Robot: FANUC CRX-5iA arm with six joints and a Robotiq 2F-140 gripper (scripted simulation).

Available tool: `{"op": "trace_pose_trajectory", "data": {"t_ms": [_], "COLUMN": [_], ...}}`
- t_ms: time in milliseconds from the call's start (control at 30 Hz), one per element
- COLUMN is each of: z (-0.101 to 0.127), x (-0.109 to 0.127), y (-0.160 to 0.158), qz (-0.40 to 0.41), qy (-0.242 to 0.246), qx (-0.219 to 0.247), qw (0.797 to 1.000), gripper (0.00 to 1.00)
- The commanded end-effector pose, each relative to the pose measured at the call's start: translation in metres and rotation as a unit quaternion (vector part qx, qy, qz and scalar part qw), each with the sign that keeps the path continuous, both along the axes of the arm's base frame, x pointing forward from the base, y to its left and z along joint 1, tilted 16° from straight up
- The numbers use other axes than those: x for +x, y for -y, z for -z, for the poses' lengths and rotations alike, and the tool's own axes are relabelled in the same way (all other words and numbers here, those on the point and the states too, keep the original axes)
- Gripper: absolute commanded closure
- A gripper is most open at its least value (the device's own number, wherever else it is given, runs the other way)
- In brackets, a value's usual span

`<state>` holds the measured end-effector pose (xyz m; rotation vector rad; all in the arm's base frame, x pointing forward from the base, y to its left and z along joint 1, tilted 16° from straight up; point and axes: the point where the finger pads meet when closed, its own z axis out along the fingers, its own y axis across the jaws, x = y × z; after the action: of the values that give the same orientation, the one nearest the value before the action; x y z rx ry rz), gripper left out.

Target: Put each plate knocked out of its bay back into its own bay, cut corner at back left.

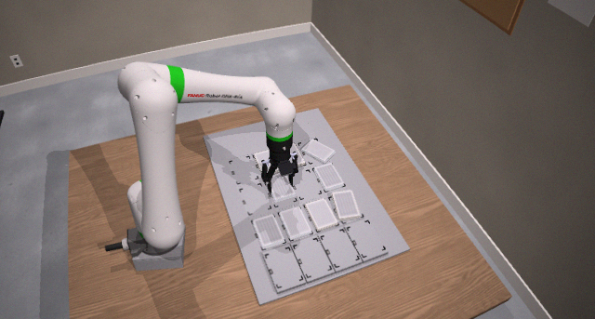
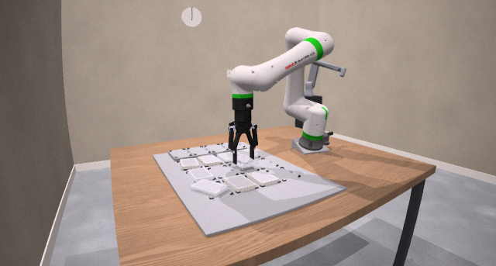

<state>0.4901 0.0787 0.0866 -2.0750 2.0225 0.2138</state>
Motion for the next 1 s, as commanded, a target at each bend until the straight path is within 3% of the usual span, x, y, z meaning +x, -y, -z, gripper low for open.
{"op": "trace_pose_trajectory", "data": {"t_ms": [0,967], "z": [0.0030,0.0096], "x": [0.0009,0.0017], "y": [-0.0008,-0.0025], "qz": [0.000,0.000], "qy": [0.001,0.001], "qx": [0.000,0.000], "qw": [1.000,1.000], "gripper": [0.90,0.90]}}
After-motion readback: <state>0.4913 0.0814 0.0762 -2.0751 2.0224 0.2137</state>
